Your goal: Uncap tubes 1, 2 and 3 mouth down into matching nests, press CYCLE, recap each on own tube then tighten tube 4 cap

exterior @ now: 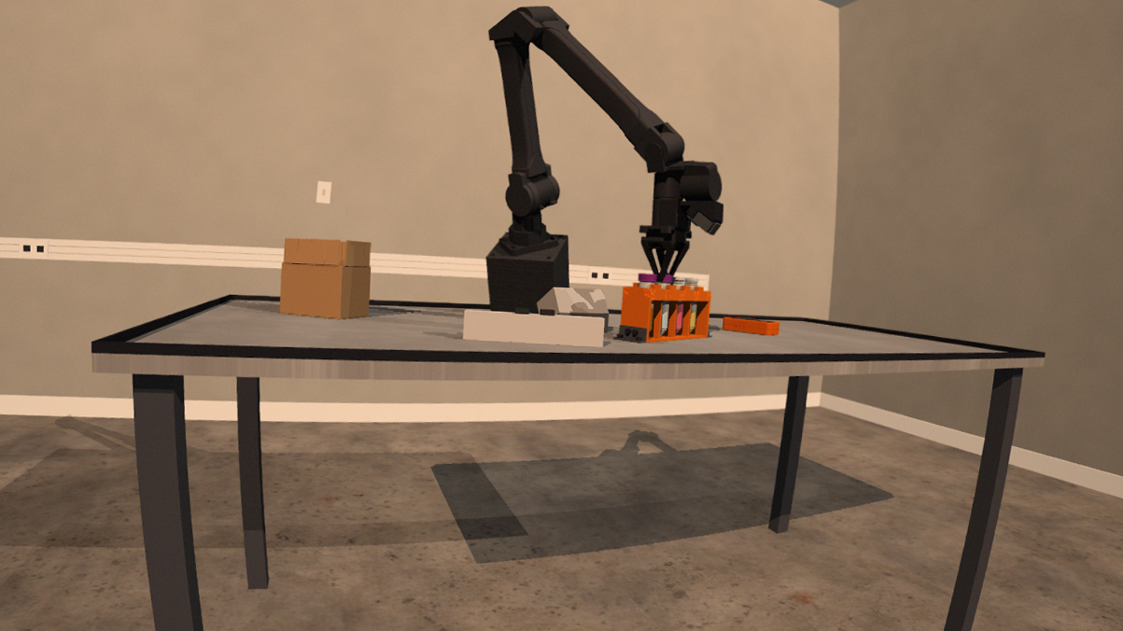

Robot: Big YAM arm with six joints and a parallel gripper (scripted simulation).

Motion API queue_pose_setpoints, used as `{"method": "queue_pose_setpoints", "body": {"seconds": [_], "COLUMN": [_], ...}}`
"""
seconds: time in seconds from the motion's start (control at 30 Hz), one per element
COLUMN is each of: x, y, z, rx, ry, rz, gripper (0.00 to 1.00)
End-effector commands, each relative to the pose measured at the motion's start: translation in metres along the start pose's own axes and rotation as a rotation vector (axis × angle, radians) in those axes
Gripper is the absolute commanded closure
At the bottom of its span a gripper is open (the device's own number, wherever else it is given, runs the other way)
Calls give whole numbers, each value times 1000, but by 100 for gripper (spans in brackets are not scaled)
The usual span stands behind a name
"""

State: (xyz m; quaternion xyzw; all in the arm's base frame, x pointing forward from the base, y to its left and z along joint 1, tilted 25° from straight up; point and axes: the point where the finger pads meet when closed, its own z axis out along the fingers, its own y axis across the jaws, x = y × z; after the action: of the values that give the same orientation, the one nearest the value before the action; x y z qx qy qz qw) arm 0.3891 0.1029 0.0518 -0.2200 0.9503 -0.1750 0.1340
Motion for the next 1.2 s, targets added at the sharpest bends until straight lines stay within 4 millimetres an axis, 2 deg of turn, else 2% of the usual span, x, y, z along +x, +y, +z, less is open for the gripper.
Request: {"method": "queue_pose_setpoints", "body": {"seconds": [0.0, 0.13, 0.2, 0.7, 0.77, 1.07, 1.17], "x": [-8, -7, -7, -8, -8, -8, -8], "y": [-5, -4, -4, -5, -5, -4, -4], "z": [1, 1, 1, 0, 0, 0, 1], "rx": [-2, -1, -1, 4, 4, 8, 6], "ry": [-7, -8, -8, -11, -11, -11, -10], "rz": [-278, -466, -466, -1210, -1210, -1668, -1669], "gripper": [100, 100, 100, 100, 100, 100, 100]}}
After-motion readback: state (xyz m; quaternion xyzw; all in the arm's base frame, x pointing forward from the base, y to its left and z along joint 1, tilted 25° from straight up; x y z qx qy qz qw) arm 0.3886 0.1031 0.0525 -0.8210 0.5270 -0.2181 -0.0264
